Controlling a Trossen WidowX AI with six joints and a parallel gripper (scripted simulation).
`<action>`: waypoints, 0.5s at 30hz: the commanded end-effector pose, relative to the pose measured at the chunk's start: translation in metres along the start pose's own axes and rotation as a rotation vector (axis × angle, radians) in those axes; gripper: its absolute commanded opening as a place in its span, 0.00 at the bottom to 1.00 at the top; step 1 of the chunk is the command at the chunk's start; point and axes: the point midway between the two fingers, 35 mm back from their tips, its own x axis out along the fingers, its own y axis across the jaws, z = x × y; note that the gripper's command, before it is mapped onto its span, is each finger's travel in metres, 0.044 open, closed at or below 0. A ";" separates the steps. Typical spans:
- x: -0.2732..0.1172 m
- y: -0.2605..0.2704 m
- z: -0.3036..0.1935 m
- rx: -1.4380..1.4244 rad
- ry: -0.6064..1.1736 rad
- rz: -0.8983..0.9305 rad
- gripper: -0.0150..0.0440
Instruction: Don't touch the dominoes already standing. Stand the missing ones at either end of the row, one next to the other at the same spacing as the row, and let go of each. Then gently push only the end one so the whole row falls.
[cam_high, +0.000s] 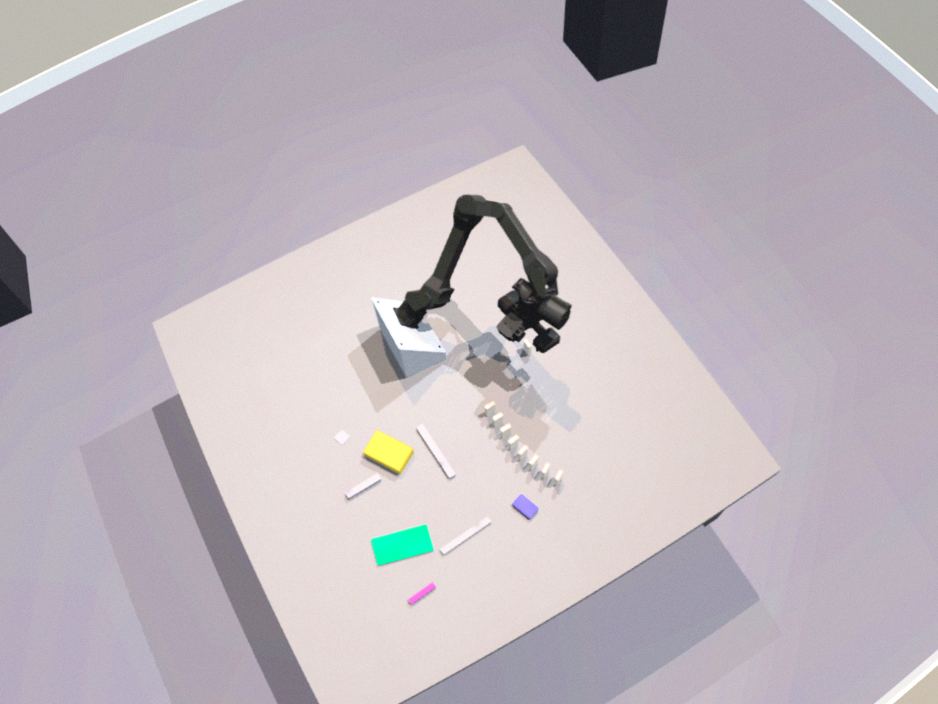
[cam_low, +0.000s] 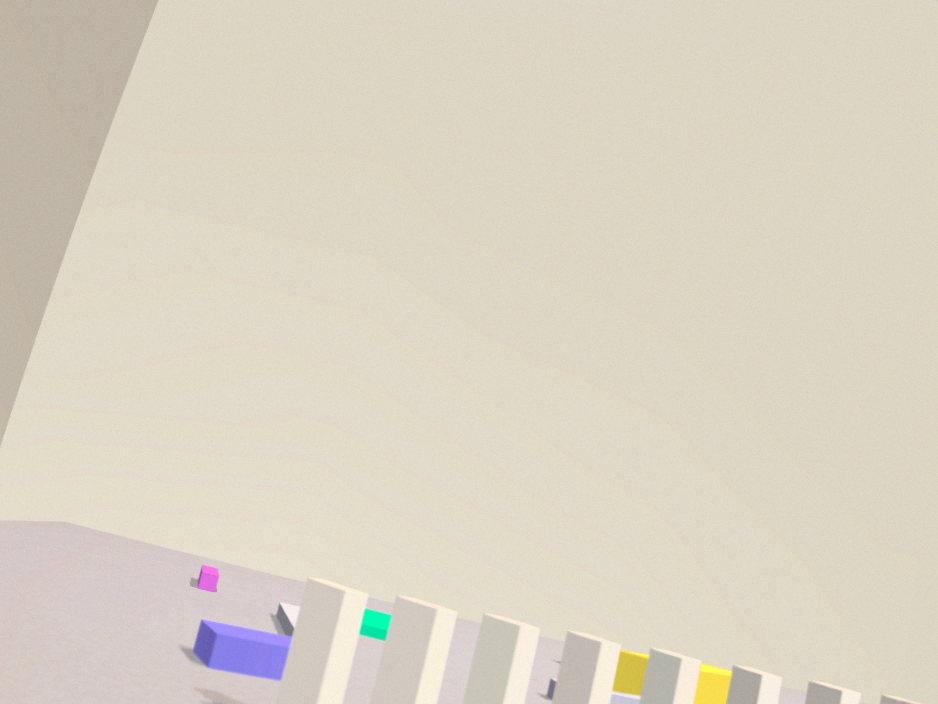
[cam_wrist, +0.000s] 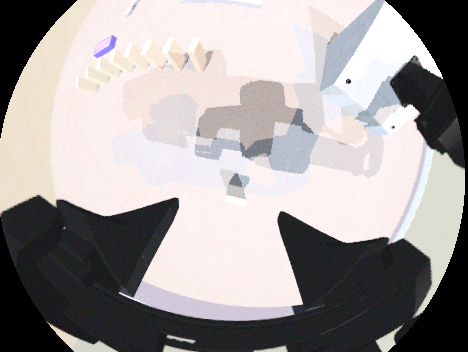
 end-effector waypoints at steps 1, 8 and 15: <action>-0.010 -0.006 -0.009 0.091 0.053 -0.030 1.00; 0.001 -0.005 -0.009 0.090 0.051 -0.031 1.00; 0.050 -0.007 -0.012 0.090 0.055 -0.030 1.00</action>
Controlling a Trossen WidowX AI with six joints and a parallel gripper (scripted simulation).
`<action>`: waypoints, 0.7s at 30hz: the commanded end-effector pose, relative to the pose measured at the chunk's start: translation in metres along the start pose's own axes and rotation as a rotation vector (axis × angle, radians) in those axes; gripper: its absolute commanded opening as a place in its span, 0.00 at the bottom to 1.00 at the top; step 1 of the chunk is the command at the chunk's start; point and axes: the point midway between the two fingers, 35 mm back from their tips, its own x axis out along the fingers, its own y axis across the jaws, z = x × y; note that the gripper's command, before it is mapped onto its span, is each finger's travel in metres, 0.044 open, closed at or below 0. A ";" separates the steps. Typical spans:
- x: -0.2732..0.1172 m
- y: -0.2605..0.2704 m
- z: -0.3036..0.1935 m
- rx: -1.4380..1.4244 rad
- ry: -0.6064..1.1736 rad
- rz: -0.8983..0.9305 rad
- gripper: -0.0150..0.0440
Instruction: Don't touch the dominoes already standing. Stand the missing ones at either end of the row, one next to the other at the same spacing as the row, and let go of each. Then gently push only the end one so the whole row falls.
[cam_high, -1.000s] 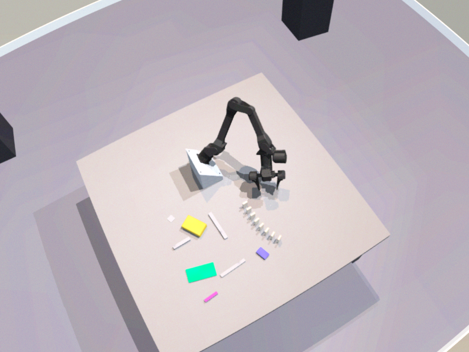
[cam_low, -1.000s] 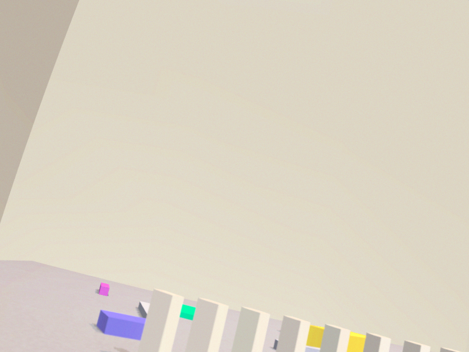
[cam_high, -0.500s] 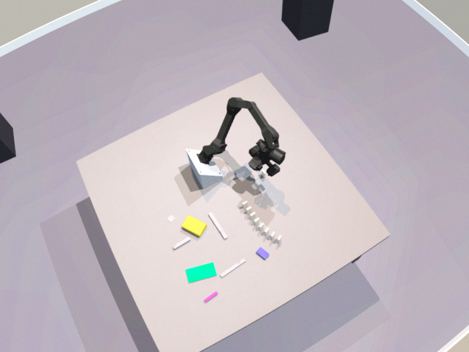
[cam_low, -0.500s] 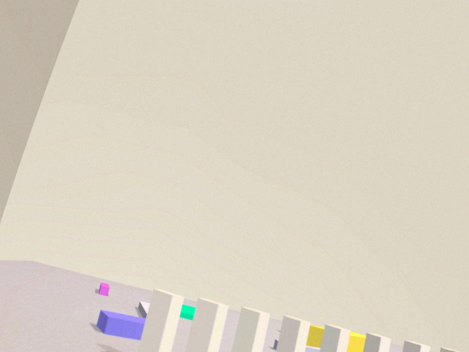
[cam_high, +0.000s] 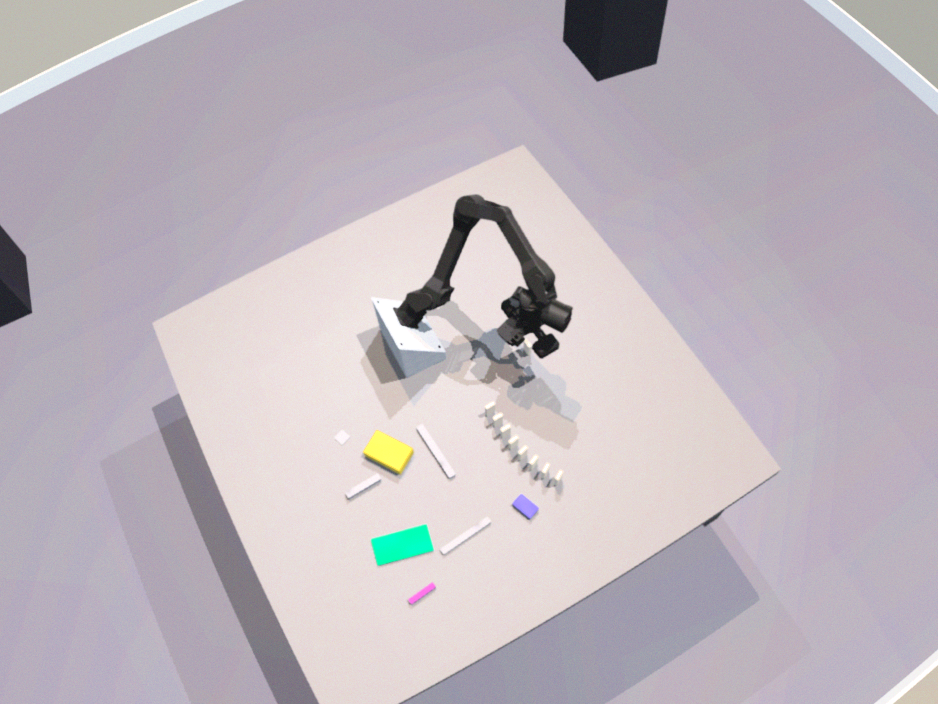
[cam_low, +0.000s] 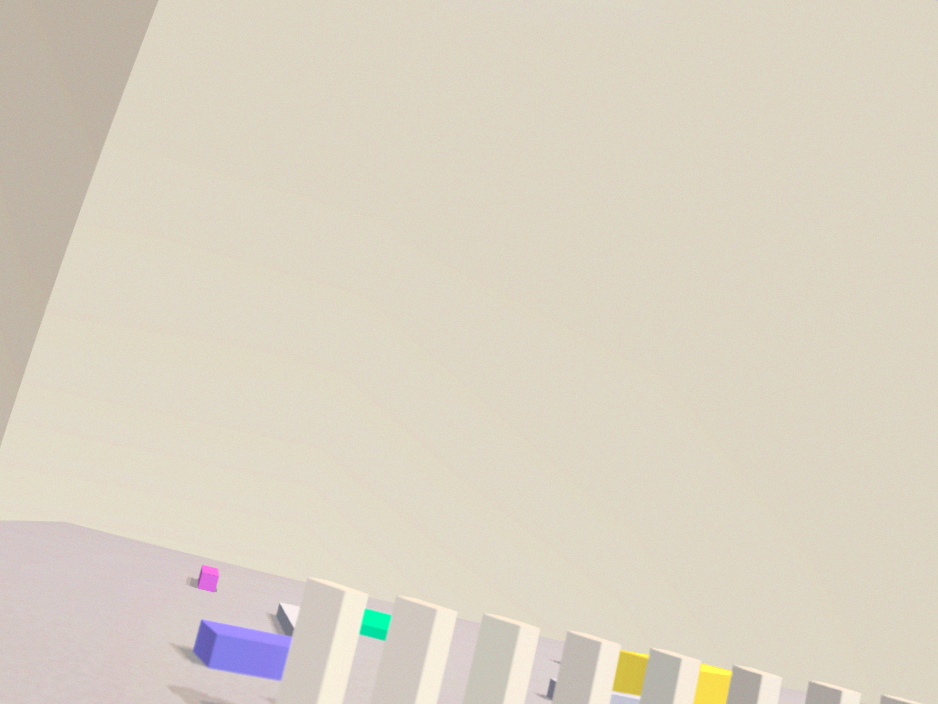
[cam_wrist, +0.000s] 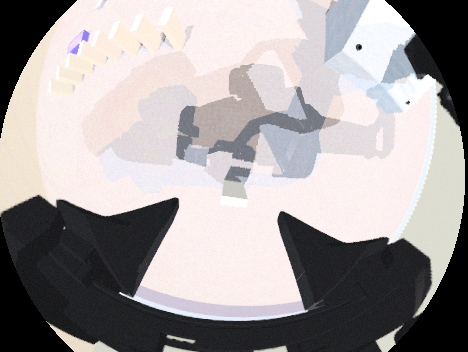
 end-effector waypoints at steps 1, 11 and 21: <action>0.022 -0.003 0.002 0.009 0.001 -0.005 1.00; 0.032 -0.004 0.002 0.009 0.002 -0.005 1.00; 0.038 -0.004 0.002 0.009 0.002 -0.005 0.82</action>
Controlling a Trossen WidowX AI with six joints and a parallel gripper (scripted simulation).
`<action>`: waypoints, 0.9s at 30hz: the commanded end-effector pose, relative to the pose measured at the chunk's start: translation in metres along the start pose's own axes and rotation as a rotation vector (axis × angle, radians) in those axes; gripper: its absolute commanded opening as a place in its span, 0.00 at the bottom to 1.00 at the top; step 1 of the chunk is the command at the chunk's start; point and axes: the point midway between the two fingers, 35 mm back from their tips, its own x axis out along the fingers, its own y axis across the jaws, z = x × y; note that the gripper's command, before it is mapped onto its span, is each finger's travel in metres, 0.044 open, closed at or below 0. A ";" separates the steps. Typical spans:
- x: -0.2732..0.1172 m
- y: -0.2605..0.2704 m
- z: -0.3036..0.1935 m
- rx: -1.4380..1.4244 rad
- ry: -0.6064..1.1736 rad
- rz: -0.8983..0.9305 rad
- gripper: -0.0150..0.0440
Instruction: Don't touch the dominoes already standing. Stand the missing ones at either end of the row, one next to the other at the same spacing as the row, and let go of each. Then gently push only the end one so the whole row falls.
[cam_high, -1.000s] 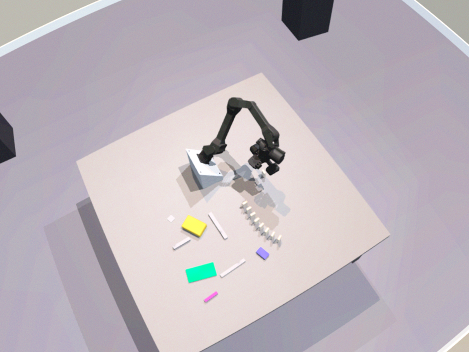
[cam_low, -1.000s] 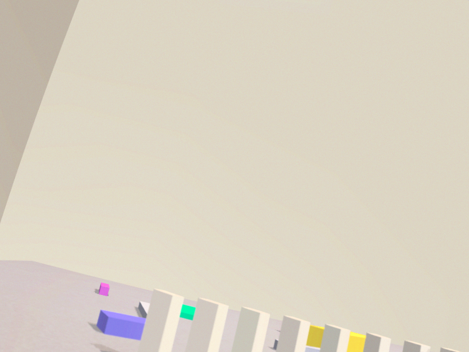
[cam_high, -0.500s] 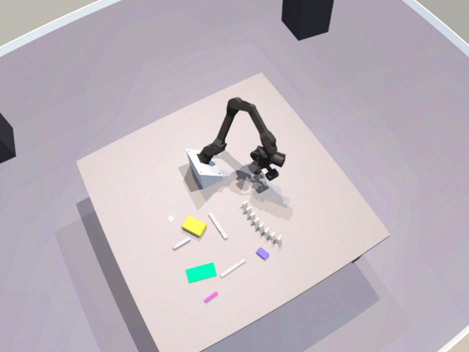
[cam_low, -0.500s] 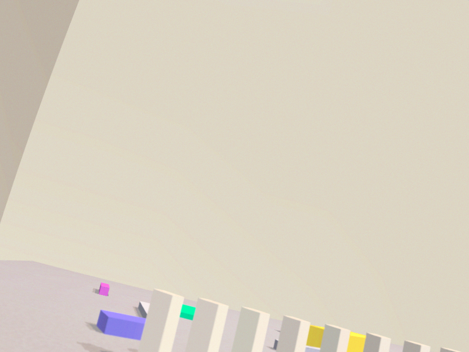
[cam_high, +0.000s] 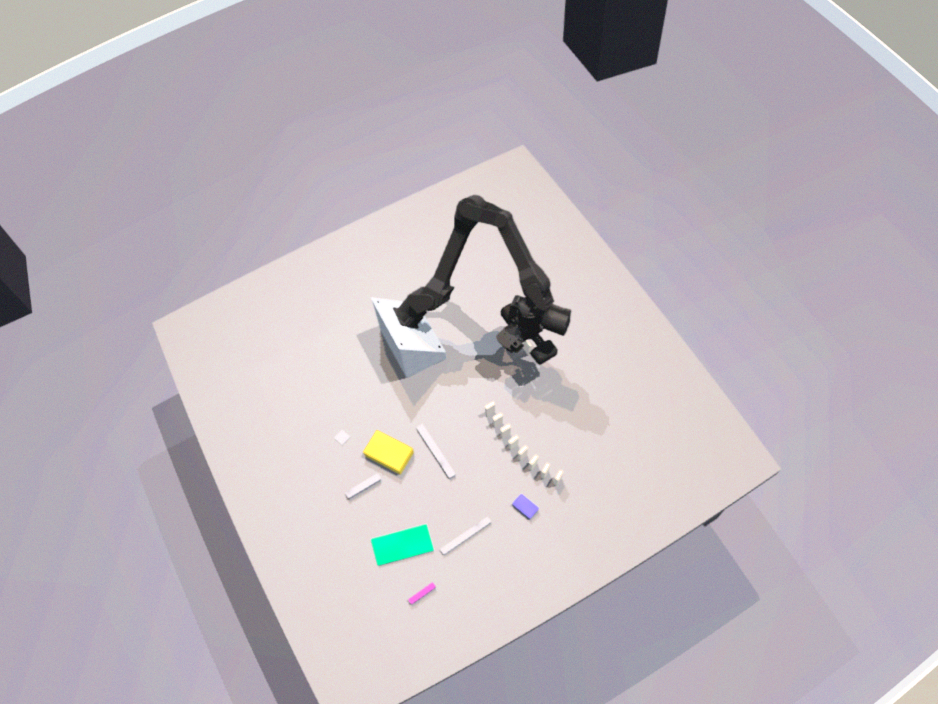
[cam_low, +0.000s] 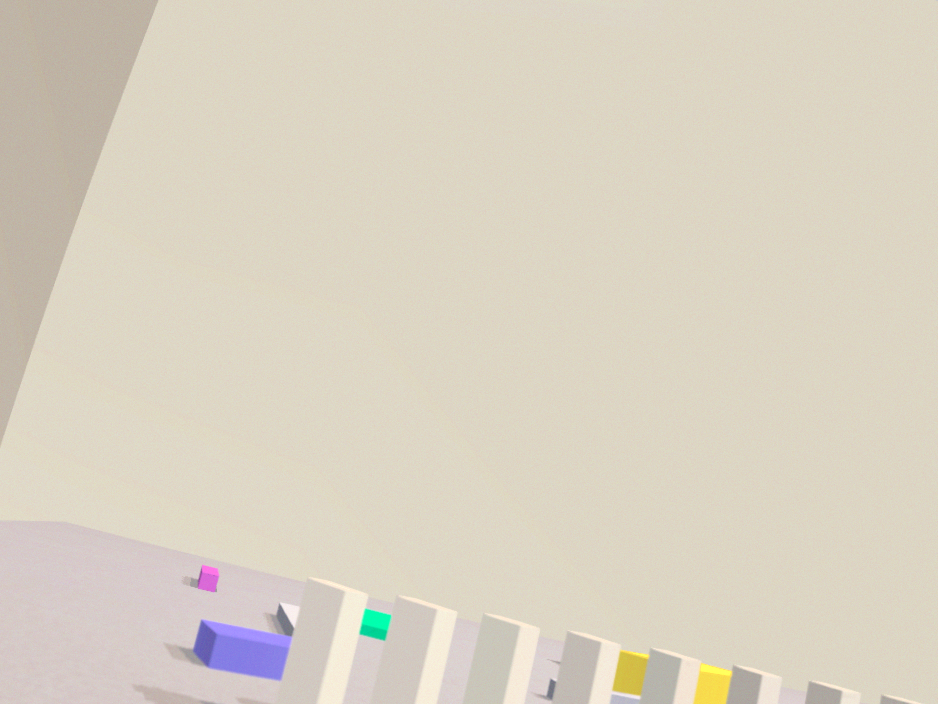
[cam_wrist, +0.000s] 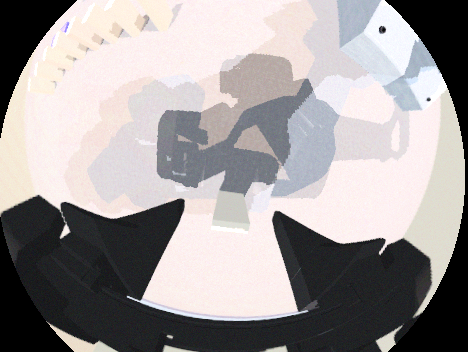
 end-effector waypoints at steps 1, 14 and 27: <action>0.002 0.000 0.002 0.007 -0.004 -0.002 0.78; 0.002 0.000 0.002 0.007 -0.004 -0.002 0.44; -0.101 0.007 0.006 0.002 -0.027 -0.010 0.44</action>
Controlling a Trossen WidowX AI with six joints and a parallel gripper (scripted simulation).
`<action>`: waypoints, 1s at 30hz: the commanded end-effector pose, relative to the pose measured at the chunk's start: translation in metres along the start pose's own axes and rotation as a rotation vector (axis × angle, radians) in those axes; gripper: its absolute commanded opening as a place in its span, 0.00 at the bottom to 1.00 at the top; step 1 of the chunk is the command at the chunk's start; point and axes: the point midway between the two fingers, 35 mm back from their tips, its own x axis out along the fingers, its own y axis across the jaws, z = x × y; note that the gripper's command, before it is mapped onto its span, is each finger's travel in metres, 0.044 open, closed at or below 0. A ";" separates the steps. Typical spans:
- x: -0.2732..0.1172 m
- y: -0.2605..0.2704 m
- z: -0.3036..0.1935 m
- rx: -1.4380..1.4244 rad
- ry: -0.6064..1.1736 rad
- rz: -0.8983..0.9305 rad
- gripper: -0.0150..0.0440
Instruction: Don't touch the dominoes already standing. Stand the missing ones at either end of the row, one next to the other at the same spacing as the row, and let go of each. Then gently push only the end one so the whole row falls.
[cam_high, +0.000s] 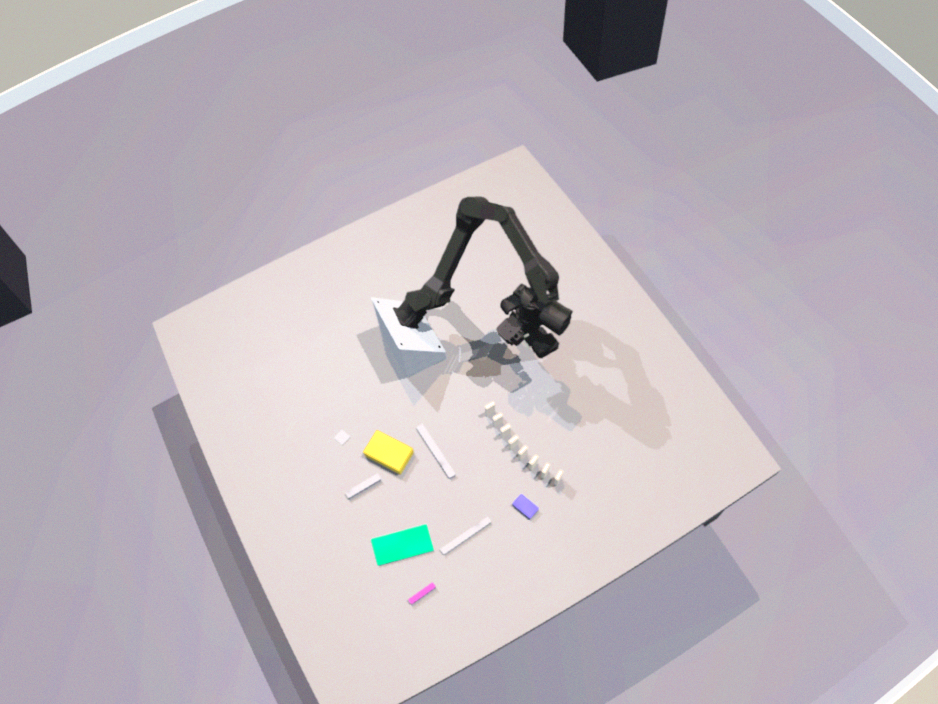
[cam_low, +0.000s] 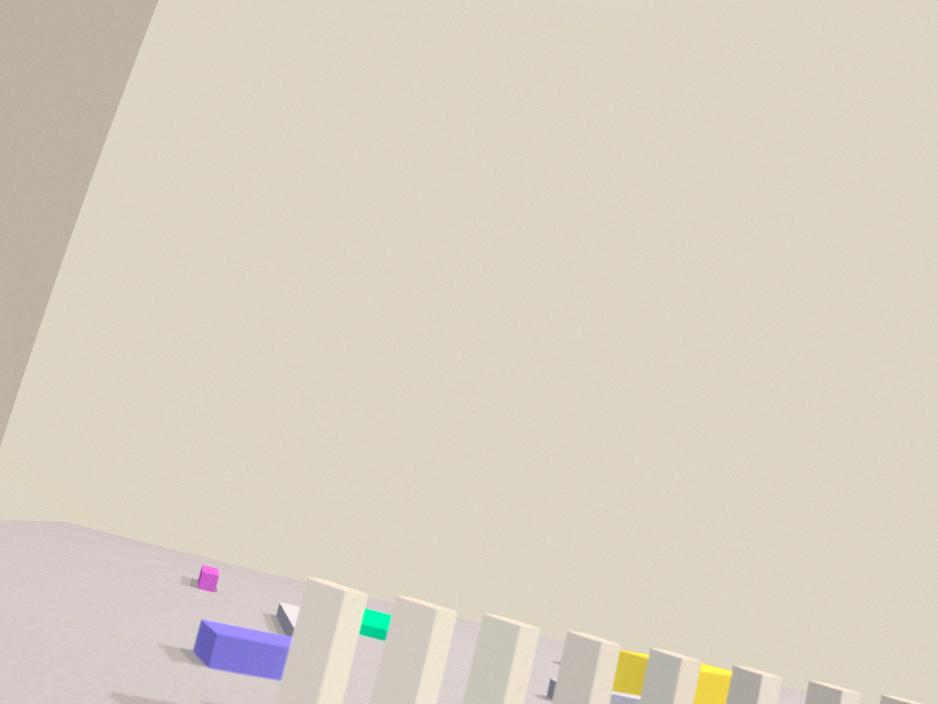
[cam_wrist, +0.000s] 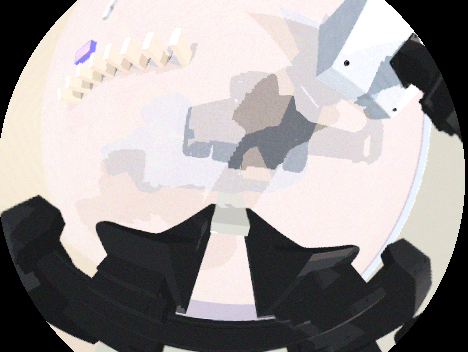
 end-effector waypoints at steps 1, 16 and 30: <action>-0.059 -0.005 -0.002 0.000 0.015 -0.003 0.44; -0.076 0.018 0.037 -0.386 0.006 0.005 0.44; -0.075 0.051 0.142 -1.262 0.004 0.004 0.44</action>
